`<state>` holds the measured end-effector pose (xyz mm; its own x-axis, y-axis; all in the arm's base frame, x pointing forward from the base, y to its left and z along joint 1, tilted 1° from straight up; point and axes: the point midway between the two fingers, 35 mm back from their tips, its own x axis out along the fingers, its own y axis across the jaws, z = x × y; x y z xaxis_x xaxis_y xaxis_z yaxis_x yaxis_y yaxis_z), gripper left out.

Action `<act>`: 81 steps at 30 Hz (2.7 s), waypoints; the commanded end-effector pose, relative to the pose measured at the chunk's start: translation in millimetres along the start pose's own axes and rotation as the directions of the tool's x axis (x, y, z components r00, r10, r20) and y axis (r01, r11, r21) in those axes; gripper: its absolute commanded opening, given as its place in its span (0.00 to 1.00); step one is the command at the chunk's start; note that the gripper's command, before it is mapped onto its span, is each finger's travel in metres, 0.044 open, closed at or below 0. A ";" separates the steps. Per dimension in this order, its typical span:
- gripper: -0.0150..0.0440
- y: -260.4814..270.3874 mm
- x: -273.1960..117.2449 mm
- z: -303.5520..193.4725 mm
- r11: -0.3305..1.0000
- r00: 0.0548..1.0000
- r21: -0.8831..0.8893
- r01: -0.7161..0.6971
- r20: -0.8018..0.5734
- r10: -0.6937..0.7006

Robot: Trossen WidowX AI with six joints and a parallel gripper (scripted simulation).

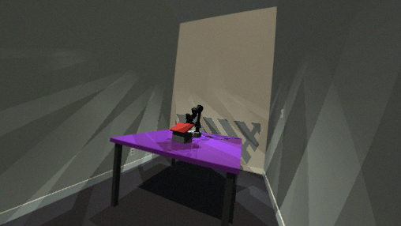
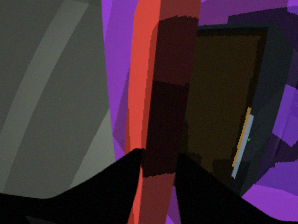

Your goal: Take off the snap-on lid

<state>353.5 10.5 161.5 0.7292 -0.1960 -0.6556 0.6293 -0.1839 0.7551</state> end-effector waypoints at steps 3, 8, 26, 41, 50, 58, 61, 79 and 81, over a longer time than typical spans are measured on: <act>0.25 14.8 -10.6 -1.0 1.000 1.000 0.006 -0.028 -0.010 0.028; 0.25 19.7 -14.9 -0.9 1.000 1.000 0.006 -0.028 -0.010 0.028; 0.25 34.1 -27.7 -0.7 1.000 1.000 0.006 -0.028 -0.010 0.028; 0.25 34.1 -27.7 -0.7 1.000 1.000 0.006 -0.028 -0.010 0.028; 0.25 34.1 -27.7 -0.7 1.000 1.000 0.006 -0.028 -0.010 0.028; 0.25 34.1 -27.7 -0.7 1.000 1.000 0.006 -0.028 -0.010 0.028; 0.25 34.1 -27.7 -0.7 1.000 1.000 0.006 -0.028 -0.010 0.028; 0.25 26.1 -24.3 24.8 1.000 1.000 0.004 -0.028 -0.009 0.028; 0.25 25.8 -24.5 28.8 1.000 1.000 0.004 -0.028 -0.008 0.028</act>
<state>346.4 -11.9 189.8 0.7331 -0.1940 -0.6519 0.6258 -0.1832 0.7582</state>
